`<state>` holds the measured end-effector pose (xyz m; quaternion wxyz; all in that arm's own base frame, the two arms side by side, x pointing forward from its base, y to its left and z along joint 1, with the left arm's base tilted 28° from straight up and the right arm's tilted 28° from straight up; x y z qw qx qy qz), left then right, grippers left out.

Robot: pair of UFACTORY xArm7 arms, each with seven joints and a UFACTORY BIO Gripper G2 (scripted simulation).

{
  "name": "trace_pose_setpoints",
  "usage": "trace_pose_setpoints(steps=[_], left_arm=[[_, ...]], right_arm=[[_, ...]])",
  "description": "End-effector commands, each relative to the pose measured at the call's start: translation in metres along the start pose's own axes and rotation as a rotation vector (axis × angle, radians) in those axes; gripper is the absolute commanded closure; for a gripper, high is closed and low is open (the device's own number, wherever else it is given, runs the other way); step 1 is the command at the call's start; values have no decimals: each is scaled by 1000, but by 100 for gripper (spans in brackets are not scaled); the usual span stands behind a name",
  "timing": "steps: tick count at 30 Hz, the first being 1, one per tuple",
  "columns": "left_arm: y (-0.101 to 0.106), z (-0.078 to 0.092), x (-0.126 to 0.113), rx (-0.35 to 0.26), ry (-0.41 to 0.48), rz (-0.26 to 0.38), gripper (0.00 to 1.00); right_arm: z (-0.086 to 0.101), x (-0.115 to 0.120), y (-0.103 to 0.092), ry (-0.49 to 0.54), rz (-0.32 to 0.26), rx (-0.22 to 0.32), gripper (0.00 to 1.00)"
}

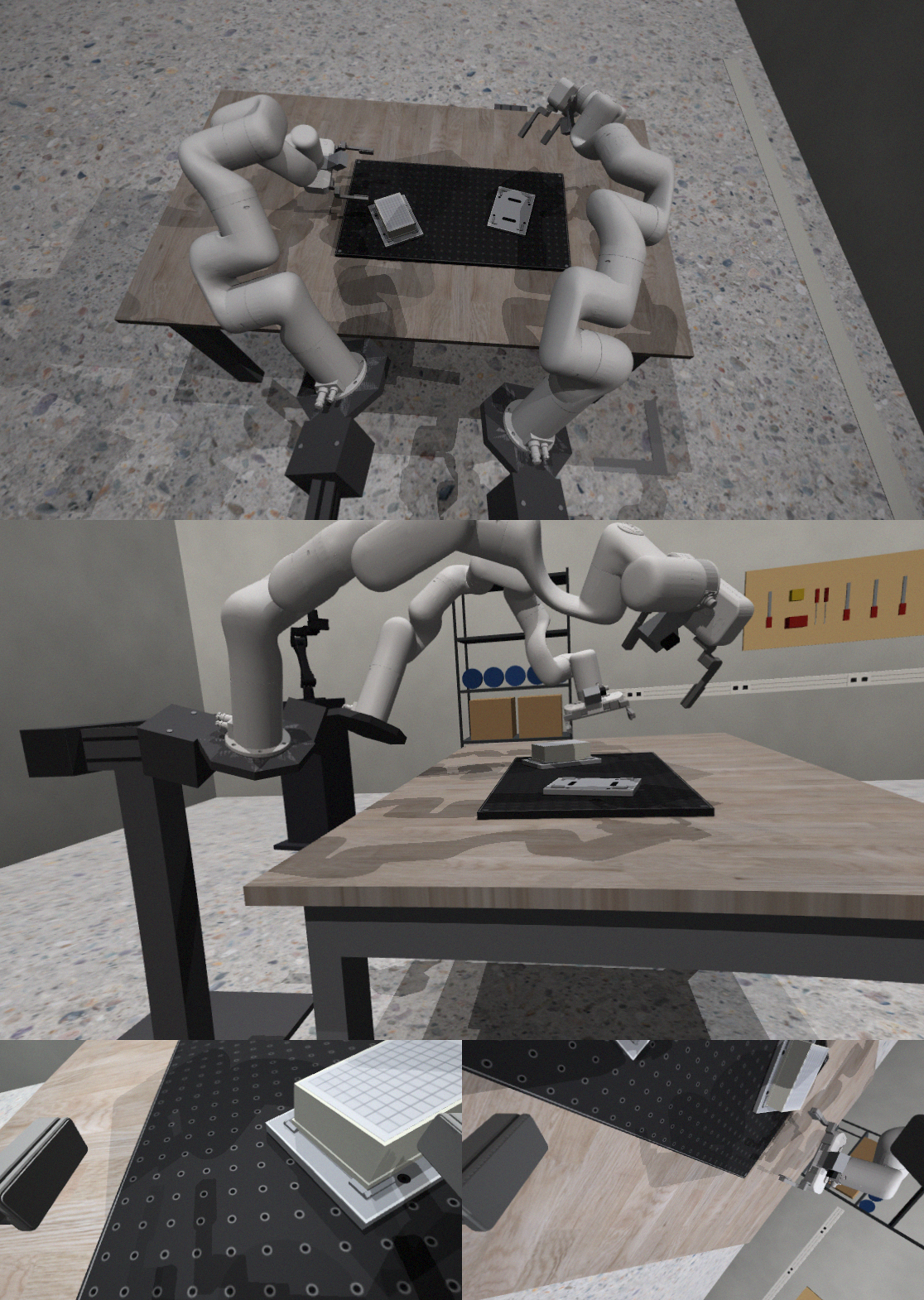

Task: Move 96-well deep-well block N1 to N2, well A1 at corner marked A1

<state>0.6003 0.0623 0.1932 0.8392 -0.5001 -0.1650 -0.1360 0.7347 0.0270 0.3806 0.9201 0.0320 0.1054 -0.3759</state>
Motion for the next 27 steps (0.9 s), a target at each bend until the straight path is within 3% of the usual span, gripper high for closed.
trace_pose_setpoints(steps=[1,20,27], left_arm=[[-2,0,2,0,0,-6,0],[-2,0,2,0,0,-6,0],[-13,1,3,0,0,-6,0]], right_arm=[[3,-2,1,-4,3,3,0],[3,-2,1,-4,3,3,0],[3,-2,1,-4,3,3,0]])
Point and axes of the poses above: on each arm, the point midway between the two finger pads, its own z axis back along the fingers, its own x axis across the jaws, y = z × x, the point moved 4 cm from there along z, back along the fingers, and after that the axes turned 4 degrees about z, right-handed, at the moved point
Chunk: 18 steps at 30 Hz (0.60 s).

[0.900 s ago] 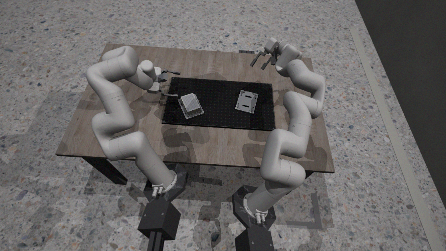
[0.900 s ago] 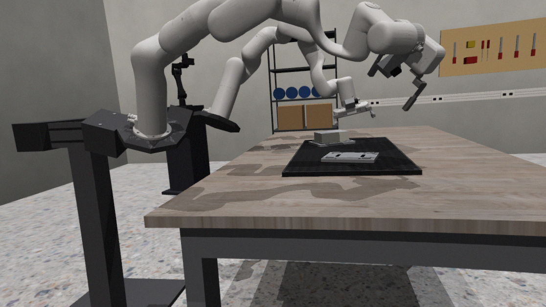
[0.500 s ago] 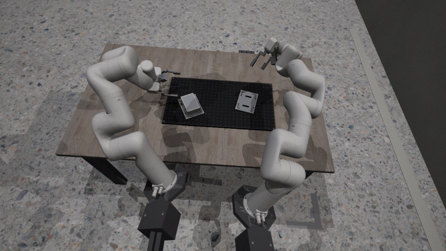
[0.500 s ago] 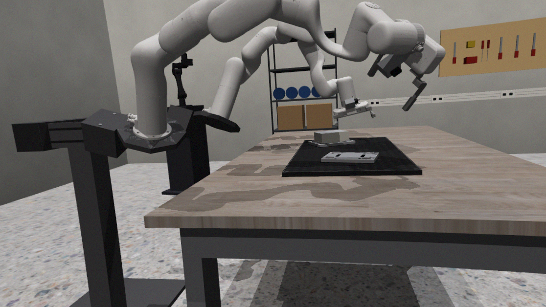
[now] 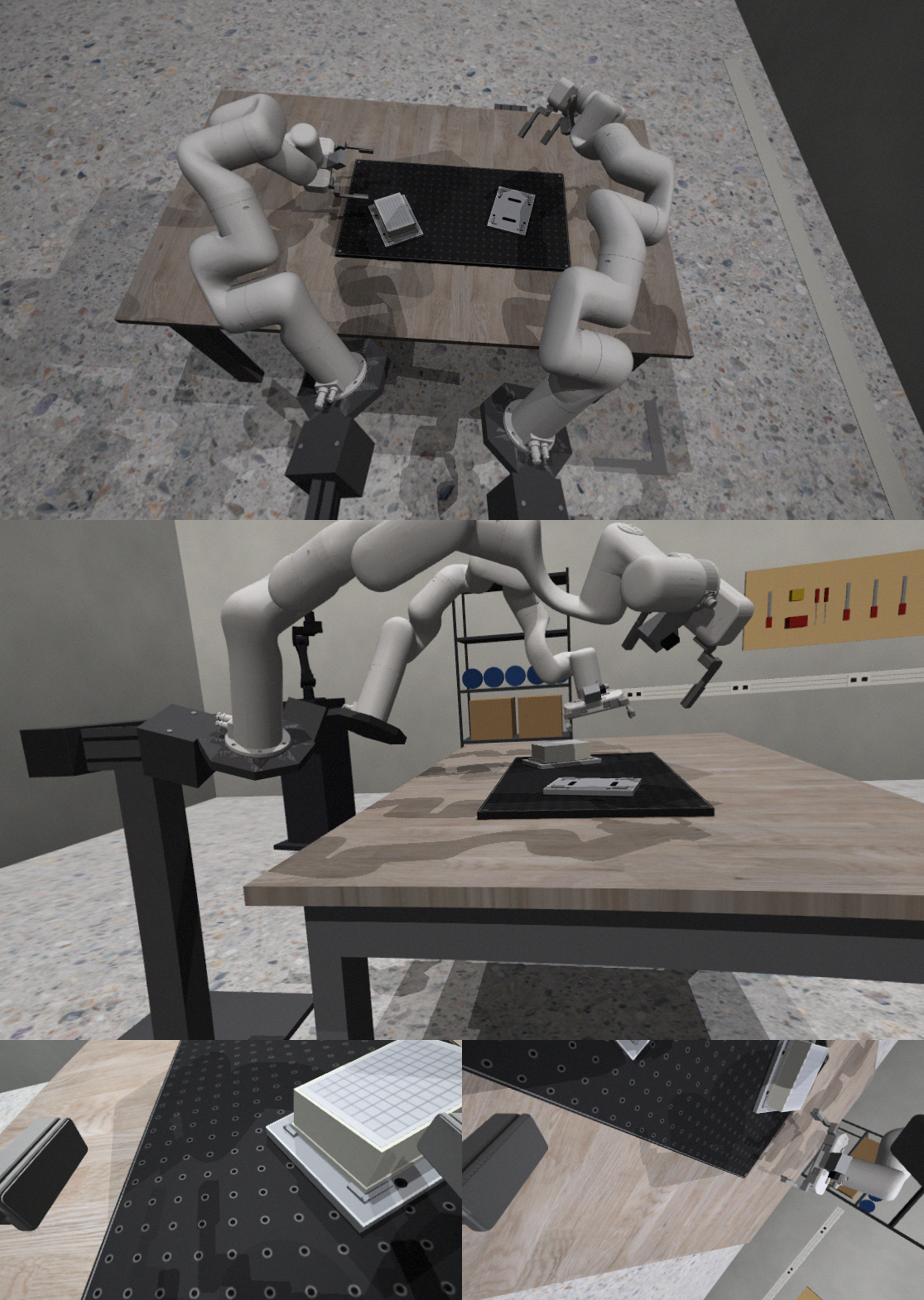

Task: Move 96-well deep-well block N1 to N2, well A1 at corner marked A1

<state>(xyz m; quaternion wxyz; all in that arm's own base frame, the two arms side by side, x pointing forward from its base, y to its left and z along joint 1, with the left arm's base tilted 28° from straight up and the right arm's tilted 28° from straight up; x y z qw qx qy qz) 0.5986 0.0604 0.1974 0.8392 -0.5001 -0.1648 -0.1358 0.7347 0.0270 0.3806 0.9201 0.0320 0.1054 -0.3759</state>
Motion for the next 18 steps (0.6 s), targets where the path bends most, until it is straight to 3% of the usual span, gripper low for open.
trace_pose_setpoints(steps=[1,8,18], left_arm=[[-12,1,3,0,0,-6,0],[-34,3,6,-1,0,-6,0],[-105,11,15,-1,0,-6,0]], right_arm=[[3,-2,1,-4,3,3,0],[3,-2,1,-4,3,3,0],[3,-2,1,-4,3,3,0]])
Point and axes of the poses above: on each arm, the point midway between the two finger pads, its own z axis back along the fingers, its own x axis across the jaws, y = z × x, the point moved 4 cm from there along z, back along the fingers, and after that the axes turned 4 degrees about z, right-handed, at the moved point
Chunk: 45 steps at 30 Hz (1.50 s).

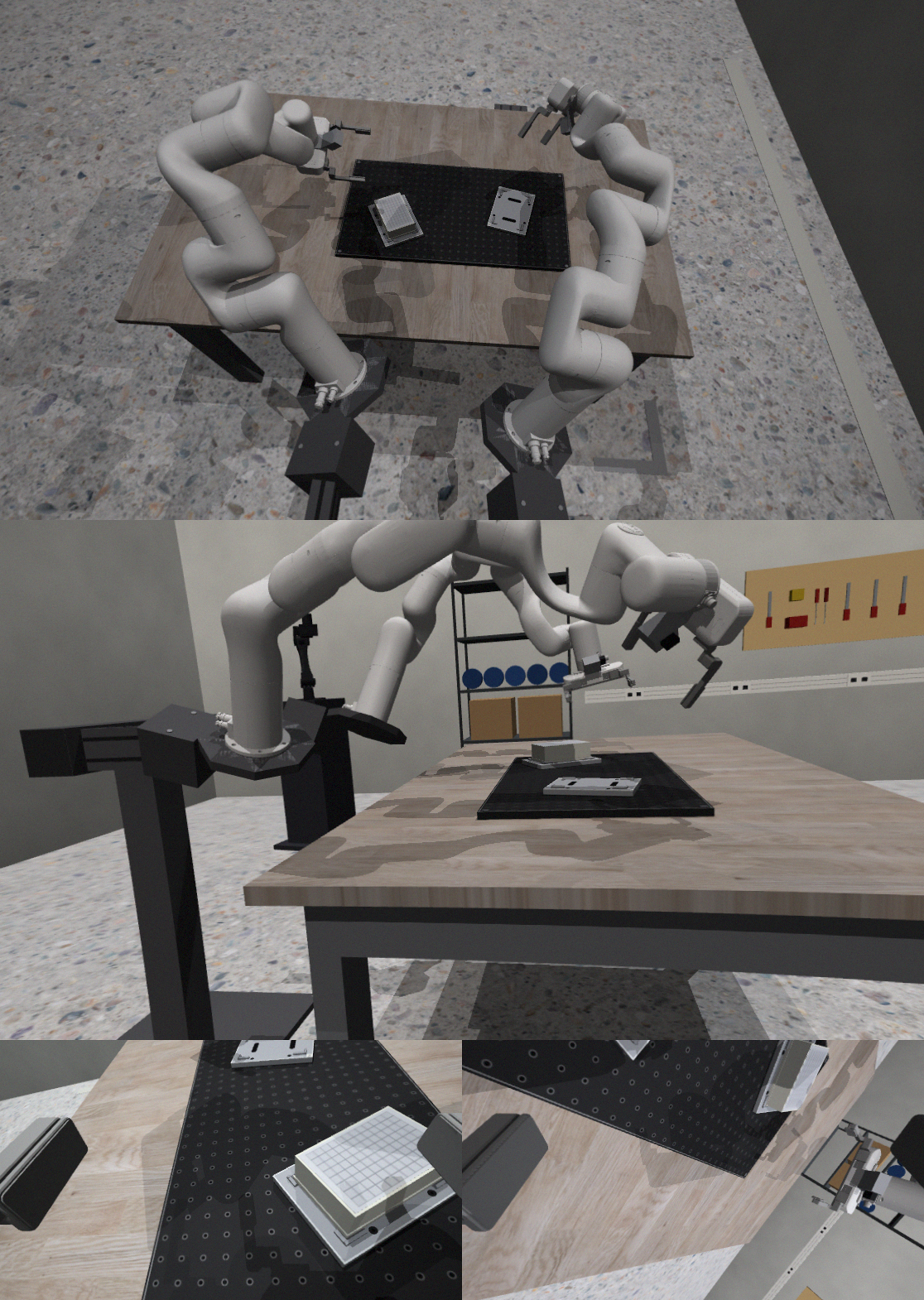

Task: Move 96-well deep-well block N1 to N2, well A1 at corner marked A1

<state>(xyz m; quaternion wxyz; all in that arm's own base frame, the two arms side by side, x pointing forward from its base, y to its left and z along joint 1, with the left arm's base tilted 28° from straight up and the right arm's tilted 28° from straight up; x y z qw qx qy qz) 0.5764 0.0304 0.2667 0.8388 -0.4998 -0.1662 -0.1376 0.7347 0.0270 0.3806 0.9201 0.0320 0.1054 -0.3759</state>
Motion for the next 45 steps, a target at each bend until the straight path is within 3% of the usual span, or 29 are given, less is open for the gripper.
trace_pose_setpoints(steps=[1,4,6,12,17,45], left_arm=[[-36,4,5,-1,0,-2,0],[-59,7,8,-1,0,-2,0],[-59,7,8,-1,0,-2,0],[-93,11,13,-1,0,-2,0],[-106,12,15,-1,0,-2,0],[-108,19,9,16,-9,19,0]], right_arm=[[3,-2,1,-4,3,3,0],[3,-2,1,-4,3,3,0],[3,-2,1,-4,3,3,0],[3,-2,1,-4,3,3,0],[3,-2,1,-4,3,3,0],[3,-2,1,-4,3,3,0]])
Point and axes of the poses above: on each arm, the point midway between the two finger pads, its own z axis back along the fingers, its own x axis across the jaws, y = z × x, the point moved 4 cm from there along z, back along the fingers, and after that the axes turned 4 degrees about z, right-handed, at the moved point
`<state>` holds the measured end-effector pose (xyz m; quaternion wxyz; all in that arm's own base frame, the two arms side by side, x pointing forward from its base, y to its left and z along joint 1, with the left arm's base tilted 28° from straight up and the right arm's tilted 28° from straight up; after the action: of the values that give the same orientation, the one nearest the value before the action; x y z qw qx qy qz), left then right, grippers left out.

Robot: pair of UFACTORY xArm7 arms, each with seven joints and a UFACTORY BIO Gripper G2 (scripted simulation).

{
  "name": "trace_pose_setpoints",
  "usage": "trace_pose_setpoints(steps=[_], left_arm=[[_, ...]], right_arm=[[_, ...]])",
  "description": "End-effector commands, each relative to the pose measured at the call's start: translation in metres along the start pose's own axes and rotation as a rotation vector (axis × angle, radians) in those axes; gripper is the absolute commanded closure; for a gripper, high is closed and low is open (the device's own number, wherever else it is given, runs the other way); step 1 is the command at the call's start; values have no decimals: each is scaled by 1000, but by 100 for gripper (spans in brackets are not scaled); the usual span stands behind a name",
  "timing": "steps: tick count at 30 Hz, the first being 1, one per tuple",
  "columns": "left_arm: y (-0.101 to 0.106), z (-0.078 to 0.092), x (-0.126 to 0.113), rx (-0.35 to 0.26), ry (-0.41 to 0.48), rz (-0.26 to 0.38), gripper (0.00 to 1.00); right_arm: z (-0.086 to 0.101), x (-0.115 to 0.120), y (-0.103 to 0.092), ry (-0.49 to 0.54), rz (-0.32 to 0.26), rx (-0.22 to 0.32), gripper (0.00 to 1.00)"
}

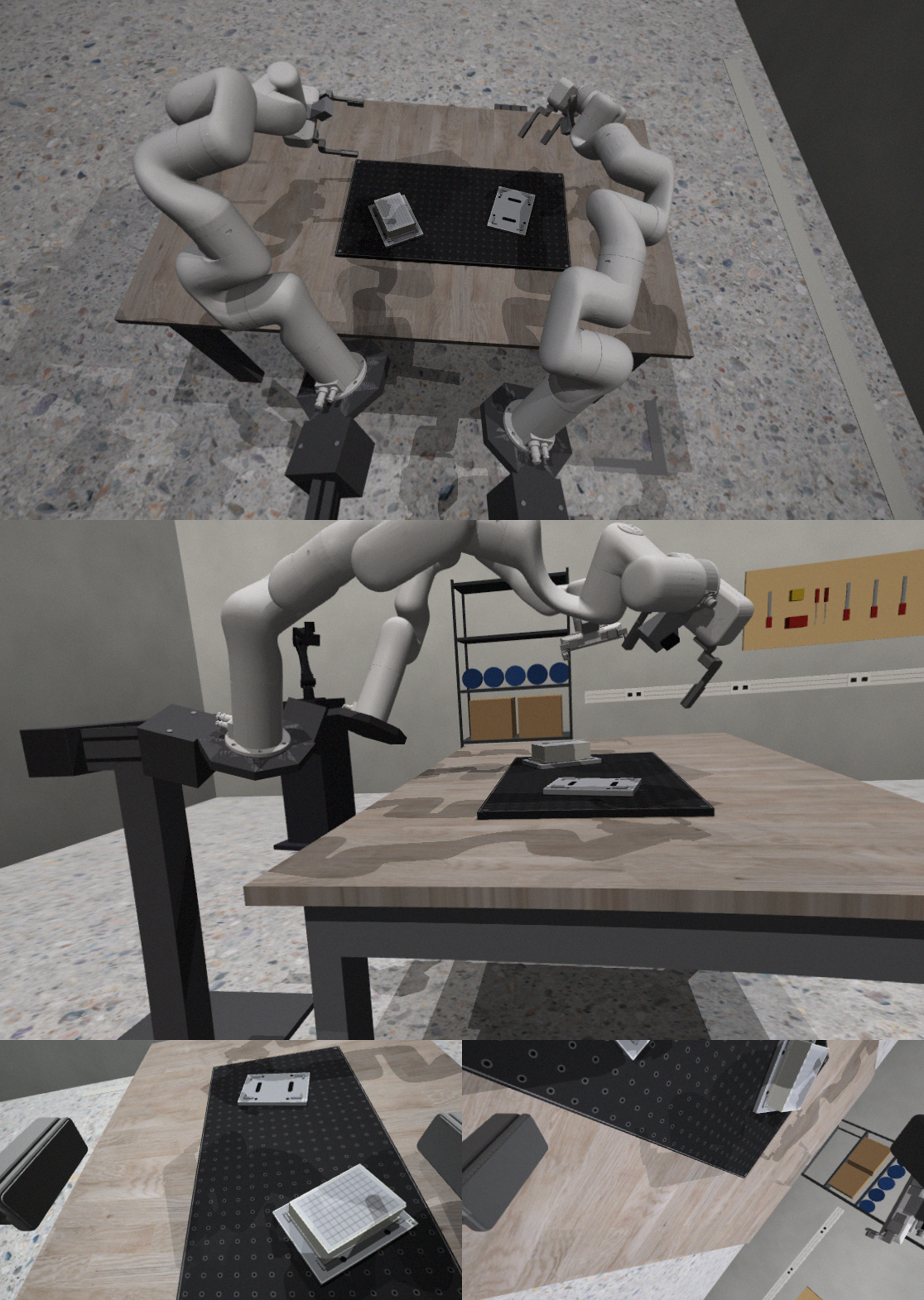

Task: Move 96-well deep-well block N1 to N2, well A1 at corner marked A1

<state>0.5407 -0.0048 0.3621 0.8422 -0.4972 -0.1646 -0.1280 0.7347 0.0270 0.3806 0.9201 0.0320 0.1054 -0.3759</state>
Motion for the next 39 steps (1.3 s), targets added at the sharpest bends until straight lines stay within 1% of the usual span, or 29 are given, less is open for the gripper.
trace_pose_setpoints(steps=[1,10,12,16,27,29,39], left_arm=[[-2,4,-2,9,-5,4,0],[1,18,-15,46,-26,49,0],[1,18,-15,46,-26,49,0],[3,27,-24,71,-39,77,0],[9,60,-59,166,-93,182,0],[9,60,-59,166,-93,182,0],[14,98,-106,288,-165,306,0]], right_arm=[[3,-2,1,-4,3,3,0],[3,-2,1,-4,3,3,0],[3,-2,1,-4,3,3,0],[3,-2,1,-4,3,3,0],[3,-2,1,-4,3,3,0],[3,-2,1,-4,3,3,0],[3,-2,1,-4,3,3,0]])
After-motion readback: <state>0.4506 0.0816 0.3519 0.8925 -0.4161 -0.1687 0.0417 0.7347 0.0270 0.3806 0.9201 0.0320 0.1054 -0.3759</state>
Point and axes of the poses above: on each arm, the point midway between the two finger pads, its own z axis back along the fingers, its own x axis across the jaws, y = z × x, the point moved 4 cm from there along z, back along the fingers, and after that the axes turned 4 degrees about z, right-handed, at the moved point
